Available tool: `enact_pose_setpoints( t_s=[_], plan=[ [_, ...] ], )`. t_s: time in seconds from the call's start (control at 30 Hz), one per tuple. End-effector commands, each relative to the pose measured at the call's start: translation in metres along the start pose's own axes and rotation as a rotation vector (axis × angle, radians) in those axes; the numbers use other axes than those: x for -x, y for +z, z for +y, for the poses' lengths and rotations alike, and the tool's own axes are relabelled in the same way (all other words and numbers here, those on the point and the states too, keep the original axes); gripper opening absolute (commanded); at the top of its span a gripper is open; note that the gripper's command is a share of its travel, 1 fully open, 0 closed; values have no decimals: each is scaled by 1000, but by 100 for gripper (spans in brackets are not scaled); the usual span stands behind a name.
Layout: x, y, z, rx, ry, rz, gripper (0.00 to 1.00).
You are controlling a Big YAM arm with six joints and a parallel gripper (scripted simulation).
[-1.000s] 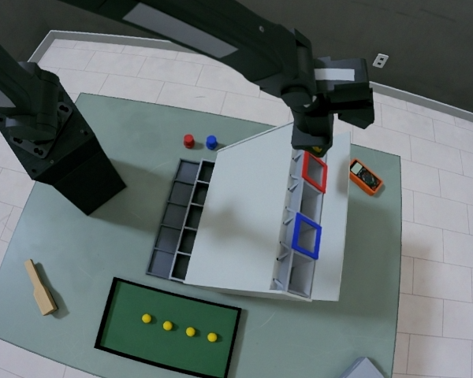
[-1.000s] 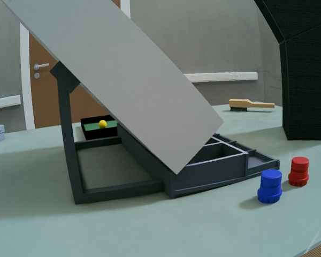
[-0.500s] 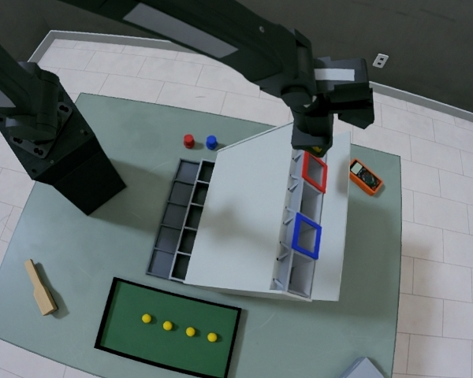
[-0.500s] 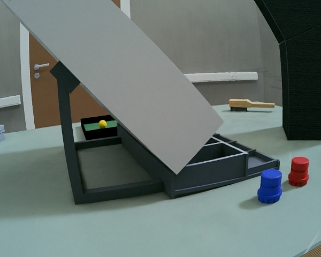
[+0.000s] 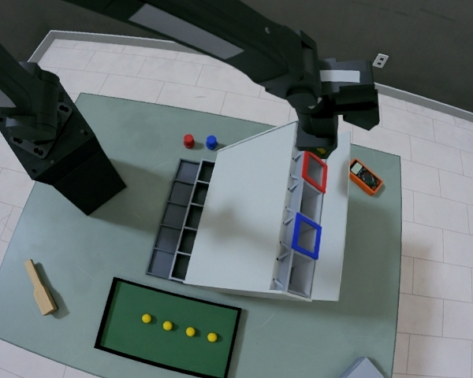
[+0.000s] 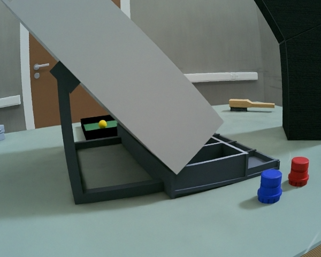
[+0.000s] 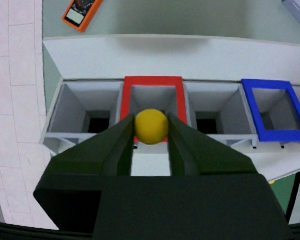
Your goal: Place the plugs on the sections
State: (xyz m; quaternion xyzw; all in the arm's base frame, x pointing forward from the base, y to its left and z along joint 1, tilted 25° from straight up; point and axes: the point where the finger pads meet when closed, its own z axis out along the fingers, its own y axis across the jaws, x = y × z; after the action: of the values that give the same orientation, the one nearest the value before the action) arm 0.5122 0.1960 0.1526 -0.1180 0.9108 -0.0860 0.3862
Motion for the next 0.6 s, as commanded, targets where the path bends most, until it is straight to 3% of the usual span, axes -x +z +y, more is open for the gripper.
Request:
enact_pose_setpoints(
  t_s=[0.0,0.57],
  plan=[
    [21,2,-5,-6,8,-17,0],
    [19,7,-6,-3,8,-17,0]
  ],
)
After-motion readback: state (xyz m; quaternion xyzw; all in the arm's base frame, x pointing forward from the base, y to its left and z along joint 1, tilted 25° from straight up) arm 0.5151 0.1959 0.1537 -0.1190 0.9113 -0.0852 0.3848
